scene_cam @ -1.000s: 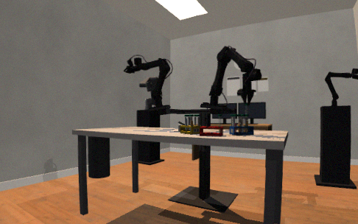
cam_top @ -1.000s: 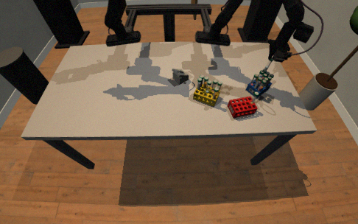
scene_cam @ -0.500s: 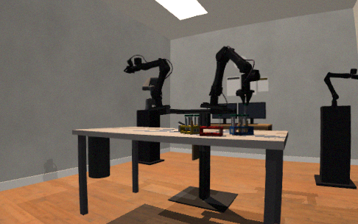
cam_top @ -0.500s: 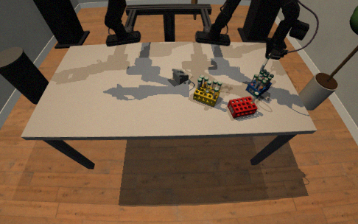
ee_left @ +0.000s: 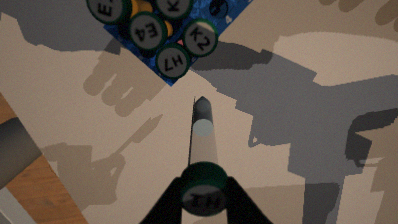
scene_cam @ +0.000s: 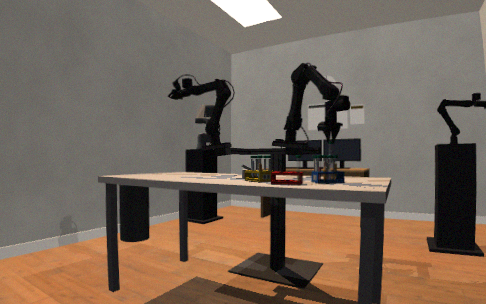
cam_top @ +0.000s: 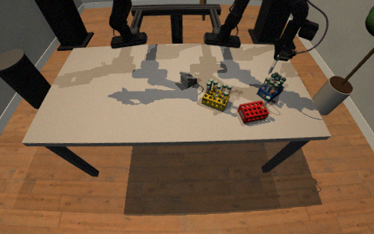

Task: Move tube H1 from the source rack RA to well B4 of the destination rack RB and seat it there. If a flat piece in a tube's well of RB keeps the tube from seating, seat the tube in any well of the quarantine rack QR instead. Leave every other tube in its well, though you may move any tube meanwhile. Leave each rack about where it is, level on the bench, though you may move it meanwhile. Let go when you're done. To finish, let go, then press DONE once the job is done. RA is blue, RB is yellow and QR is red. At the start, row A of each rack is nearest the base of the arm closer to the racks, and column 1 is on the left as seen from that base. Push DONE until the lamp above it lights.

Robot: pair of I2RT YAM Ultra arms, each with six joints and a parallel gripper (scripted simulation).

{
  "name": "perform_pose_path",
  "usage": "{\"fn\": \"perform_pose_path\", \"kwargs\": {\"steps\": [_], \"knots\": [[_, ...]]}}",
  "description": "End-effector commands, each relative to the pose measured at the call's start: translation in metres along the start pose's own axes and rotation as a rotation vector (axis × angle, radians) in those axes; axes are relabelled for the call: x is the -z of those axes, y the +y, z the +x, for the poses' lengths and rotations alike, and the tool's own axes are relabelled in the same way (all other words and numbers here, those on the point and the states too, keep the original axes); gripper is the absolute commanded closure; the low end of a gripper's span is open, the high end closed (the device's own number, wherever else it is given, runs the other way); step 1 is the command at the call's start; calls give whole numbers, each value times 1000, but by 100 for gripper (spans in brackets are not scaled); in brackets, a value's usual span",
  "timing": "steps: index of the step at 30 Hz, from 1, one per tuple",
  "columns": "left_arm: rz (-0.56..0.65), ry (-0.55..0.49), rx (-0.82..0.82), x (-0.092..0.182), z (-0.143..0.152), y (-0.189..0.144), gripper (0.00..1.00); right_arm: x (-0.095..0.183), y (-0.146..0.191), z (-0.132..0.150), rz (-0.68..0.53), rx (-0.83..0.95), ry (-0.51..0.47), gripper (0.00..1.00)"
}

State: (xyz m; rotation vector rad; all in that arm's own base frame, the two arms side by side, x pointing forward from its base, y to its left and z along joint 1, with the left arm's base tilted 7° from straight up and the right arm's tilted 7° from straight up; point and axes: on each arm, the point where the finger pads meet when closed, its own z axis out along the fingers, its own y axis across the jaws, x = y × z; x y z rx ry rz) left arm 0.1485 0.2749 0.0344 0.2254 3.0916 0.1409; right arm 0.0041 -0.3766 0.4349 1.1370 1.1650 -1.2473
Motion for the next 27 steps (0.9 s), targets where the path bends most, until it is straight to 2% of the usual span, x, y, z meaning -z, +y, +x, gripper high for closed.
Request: {"fn": "perform_pose_path", "kwargs": {"steps": [1, 9, 12, 27], "knots": [[-39, -41, -1, 7, -19, -4, 100, 11, -7, -21, 23, -11, -28, 100], [-45, -27, 0, 6, -36, -20, 100, 11, -7, -21, 23, -11, -28, 100], [-63, -37, 0, 11, -42, -16, 100, 11, -7, -21, 23, -11, -28, 100], [-53, -38, 1, 8, -77, -49, 100, 11, -7, -21, 23, -11, -28, 100]]}}
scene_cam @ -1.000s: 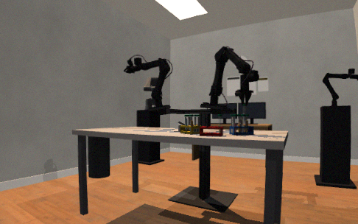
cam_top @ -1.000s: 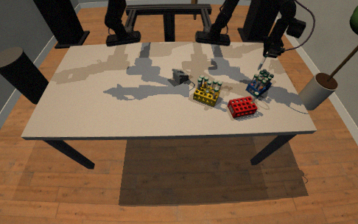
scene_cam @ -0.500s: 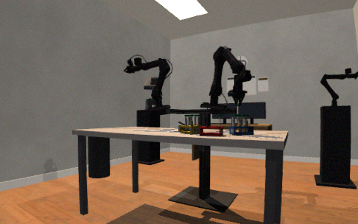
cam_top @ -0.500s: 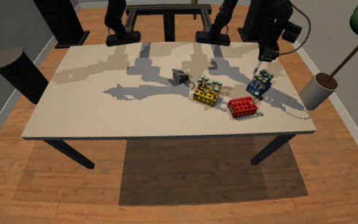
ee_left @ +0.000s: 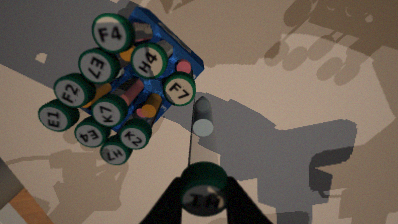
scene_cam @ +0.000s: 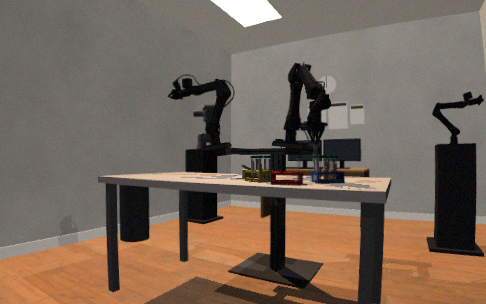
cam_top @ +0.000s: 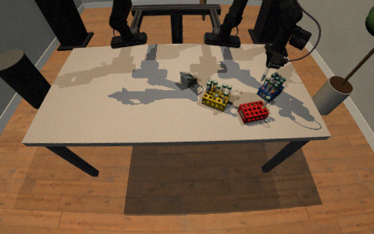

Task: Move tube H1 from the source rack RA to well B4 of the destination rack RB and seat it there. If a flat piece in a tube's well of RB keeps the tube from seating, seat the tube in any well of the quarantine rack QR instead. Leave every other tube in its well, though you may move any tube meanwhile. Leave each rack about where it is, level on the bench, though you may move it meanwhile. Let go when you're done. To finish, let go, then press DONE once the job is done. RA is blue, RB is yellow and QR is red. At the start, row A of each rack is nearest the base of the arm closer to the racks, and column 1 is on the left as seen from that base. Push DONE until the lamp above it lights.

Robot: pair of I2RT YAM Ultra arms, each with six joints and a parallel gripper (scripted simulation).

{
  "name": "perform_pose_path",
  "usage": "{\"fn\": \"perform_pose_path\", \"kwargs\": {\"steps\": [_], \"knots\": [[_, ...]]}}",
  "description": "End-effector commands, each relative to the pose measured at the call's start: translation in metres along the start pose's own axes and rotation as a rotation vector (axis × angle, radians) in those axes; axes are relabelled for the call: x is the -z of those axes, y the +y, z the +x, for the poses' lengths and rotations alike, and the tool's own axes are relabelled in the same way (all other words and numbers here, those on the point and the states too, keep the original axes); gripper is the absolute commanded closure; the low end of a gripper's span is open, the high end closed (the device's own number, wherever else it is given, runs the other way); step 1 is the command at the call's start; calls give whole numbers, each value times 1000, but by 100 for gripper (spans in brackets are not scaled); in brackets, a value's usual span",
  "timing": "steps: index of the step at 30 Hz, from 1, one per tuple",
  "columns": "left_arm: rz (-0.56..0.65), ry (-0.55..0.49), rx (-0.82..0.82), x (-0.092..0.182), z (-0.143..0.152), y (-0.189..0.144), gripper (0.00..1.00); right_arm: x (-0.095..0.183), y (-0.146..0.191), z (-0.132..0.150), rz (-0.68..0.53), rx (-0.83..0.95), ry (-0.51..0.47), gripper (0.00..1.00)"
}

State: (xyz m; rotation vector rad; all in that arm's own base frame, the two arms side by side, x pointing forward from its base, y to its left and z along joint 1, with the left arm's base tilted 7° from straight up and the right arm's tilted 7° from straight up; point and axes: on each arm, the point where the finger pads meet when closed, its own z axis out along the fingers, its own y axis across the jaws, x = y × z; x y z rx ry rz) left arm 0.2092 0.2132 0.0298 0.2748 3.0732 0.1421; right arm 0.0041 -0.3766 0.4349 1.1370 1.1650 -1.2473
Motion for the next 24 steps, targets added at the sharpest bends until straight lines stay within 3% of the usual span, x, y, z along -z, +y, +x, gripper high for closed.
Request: {"fn": "perform_pose_path", "kwargs": {"steps": [1, 12, 24], "knots": [[-52, -21, 32, 9, -8, 4, 100, 11, -7, -21, 23, -11, -28, 100], [-71, -46, 34, 16, -45, -11, 100, 11, -7, -21, 23, -11, -28, 100], [-42, -21, 32, 6, -69, -36, 100, 11, -7, -21, 23, -11, -28, 100]]}}
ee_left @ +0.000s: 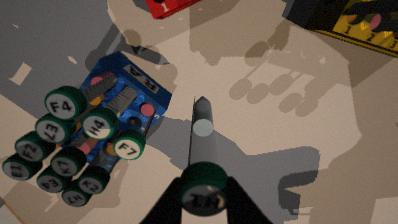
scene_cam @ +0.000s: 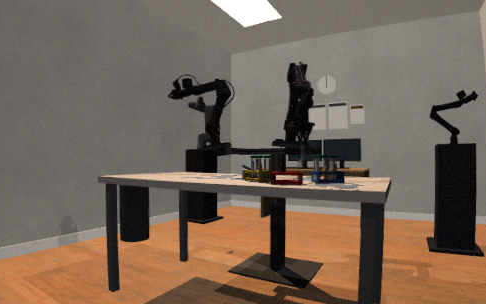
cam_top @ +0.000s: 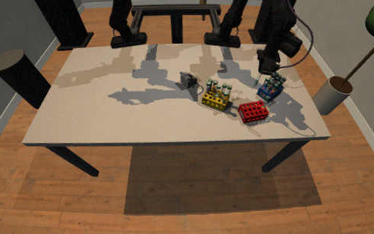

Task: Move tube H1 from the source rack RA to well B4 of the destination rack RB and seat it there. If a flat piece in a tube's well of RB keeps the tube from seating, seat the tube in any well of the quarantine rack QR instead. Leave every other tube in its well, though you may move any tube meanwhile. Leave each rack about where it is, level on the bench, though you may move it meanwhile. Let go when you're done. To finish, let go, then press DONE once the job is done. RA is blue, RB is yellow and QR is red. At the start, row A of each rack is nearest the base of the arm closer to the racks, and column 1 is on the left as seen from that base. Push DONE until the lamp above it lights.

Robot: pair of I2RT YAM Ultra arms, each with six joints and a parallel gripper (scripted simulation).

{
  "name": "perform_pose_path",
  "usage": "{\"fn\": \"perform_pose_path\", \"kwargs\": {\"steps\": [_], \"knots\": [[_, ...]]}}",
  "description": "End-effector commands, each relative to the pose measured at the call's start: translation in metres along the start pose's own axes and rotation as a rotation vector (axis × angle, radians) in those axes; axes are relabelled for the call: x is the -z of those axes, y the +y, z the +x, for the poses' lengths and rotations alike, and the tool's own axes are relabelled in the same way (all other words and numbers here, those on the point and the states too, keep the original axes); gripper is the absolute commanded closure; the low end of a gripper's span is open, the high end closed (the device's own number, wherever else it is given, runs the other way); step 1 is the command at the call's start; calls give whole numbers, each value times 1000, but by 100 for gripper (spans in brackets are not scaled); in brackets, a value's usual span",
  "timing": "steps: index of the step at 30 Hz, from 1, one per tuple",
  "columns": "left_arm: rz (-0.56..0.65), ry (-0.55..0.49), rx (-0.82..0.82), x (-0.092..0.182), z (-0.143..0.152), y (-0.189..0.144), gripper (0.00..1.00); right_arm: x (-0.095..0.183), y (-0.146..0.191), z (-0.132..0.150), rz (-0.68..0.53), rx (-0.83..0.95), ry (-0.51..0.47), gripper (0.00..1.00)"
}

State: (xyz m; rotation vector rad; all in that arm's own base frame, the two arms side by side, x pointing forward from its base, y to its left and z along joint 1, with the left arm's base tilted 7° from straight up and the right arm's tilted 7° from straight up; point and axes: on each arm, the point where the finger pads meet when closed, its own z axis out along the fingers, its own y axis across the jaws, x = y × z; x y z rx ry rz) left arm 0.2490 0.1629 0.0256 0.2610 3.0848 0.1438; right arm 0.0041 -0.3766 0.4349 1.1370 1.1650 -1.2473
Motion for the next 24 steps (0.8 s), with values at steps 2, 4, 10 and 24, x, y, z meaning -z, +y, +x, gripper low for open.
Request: {"fn": "perform_pose_path", "kwargs": {"steps": [2, 4, 10, 24], "knots": [[-38, -28, 23, 8, -25, 2, 100, 11, -7, -21, 23, -11, -28, 100], [-35, -24, 23, 8, -29, -3, 100, 11, -7, -21, 23, -11, -28, 100], [-29, -16, 22, 8, -40, -16, 100, 11, -7, -21, 23, -11, -28, 100], [-51, -43, -104, 19, -61, -25, 100, 11, -7, -21, 23, -11, -28, 100]]}}
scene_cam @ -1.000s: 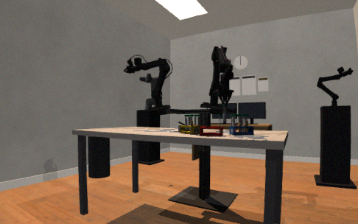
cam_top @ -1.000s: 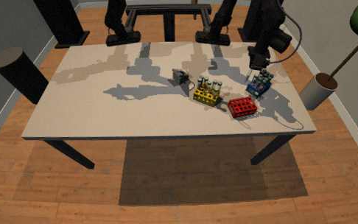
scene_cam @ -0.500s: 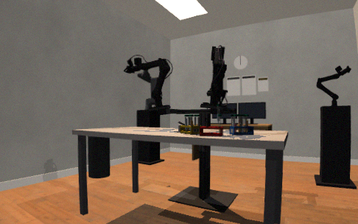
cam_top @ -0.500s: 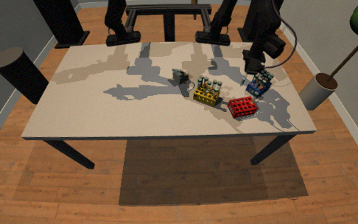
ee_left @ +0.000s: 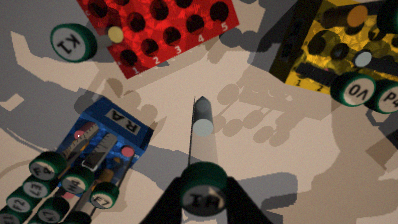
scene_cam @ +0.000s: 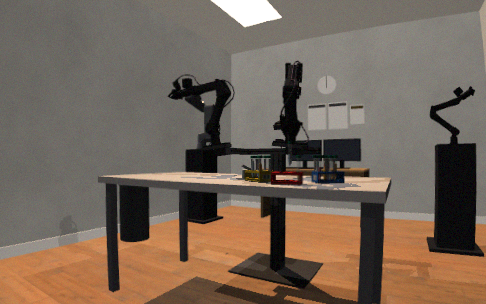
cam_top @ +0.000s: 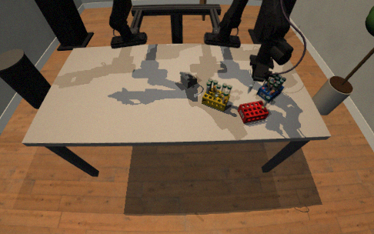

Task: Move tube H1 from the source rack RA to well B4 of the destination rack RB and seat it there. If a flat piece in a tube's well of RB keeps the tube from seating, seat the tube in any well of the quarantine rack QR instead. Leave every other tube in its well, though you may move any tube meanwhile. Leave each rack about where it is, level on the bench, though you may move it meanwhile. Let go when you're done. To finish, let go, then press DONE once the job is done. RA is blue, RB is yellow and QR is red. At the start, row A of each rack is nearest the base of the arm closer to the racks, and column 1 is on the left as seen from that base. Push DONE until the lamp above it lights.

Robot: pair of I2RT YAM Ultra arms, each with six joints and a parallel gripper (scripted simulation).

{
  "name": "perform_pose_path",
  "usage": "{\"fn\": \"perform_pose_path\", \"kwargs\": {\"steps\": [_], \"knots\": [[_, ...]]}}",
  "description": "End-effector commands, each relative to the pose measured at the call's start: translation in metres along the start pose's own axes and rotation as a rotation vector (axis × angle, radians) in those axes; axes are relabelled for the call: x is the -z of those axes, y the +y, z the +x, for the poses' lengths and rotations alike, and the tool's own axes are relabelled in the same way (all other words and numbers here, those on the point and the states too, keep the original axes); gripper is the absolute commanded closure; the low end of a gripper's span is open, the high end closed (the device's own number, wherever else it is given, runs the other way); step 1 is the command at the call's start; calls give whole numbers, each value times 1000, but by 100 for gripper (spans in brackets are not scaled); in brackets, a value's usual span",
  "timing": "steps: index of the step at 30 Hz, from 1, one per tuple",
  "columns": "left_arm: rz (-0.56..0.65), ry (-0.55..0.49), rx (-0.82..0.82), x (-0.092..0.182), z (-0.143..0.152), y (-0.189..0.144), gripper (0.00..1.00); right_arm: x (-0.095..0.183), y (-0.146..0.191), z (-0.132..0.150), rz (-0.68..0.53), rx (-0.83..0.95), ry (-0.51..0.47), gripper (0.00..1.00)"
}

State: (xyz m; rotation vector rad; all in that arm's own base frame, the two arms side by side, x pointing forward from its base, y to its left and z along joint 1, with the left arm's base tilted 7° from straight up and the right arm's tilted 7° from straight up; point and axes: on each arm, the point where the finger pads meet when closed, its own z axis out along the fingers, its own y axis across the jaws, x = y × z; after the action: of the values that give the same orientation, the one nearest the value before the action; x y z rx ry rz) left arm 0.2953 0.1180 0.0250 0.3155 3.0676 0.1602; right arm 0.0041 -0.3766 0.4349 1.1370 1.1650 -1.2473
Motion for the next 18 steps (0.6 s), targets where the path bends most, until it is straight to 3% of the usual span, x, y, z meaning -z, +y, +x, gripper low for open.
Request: {"fn": "perform_pose_path", "kwargs": {"steps": [1, 11, 18], "knots": [[-40, -30, -103, 17, -7, 12, 100, 11, -7, -21, 23, -11, -28, 100], [-38, -30, -366, 18, -9, 10, 100, 11, -7, -21, 23, -11, -28, 100], [-20, -1, -378, 8, -19, -8, 100, 11, -7, -21, 23, -11, -28, 100]]}}
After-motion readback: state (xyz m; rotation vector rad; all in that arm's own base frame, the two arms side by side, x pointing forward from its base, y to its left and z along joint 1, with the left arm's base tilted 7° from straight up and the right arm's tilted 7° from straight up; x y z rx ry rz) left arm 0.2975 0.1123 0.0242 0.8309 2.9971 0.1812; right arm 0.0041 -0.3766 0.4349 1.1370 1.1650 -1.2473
